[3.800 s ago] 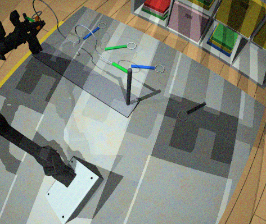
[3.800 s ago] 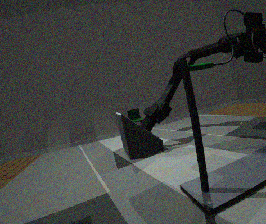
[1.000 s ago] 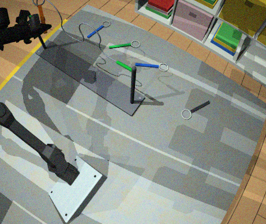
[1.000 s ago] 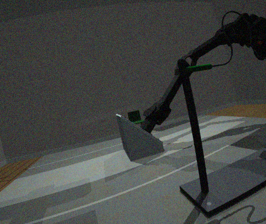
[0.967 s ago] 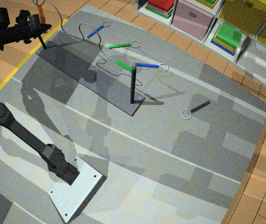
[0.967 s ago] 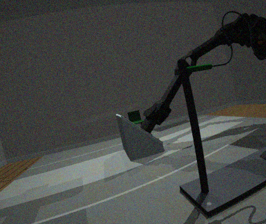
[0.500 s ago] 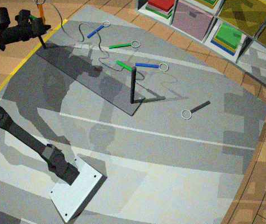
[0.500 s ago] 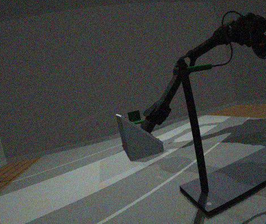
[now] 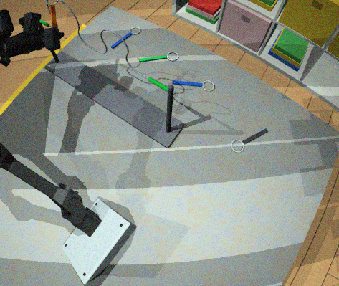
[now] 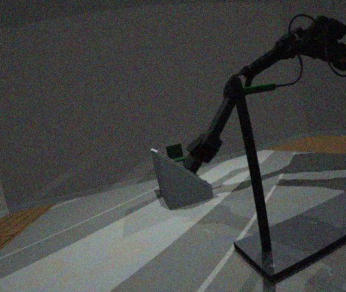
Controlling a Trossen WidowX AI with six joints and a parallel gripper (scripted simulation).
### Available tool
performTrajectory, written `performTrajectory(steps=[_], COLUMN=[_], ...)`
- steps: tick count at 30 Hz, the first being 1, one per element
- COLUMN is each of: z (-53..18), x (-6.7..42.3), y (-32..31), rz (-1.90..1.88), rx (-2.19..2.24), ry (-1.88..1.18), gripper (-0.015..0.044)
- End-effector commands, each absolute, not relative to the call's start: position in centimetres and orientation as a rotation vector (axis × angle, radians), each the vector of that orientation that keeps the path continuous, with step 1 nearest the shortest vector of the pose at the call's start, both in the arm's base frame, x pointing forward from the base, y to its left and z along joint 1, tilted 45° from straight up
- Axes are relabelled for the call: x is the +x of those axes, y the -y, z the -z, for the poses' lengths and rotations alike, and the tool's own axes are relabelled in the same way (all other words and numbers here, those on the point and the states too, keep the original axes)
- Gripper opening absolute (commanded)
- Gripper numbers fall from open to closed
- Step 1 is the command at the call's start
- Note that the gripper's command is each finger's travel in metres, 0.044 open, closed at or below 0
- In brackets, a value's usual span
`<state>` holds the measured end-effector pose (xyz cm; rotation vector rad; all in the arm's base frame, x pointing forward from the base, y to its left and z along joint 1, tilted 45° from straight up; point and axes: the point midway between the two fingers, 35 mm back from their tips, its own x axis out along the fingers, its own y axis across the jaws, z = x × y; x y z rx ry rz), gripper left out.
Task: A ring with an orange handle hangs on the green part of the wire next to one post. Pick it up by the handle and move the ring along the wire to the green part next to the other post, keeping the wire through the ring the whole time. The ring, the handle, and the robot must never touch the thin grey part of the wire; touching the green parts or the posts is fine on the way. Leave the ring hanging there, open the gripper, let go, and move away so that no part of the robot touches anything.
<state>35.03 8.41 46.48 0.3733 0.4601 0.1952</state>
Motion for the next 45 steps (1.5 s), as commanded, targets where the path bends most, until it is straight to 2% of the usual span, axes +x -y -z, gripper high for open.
performTrajectory(steps=[1,45], z=[-46.7,-47.8], x=[34.7,34.8], y=[-8.5,-10.0], rz=[-0.217,-0.373], rx=[0.441,1.025], ry=[-0.447,-0.365], gripper=[-0.015,-0.015])
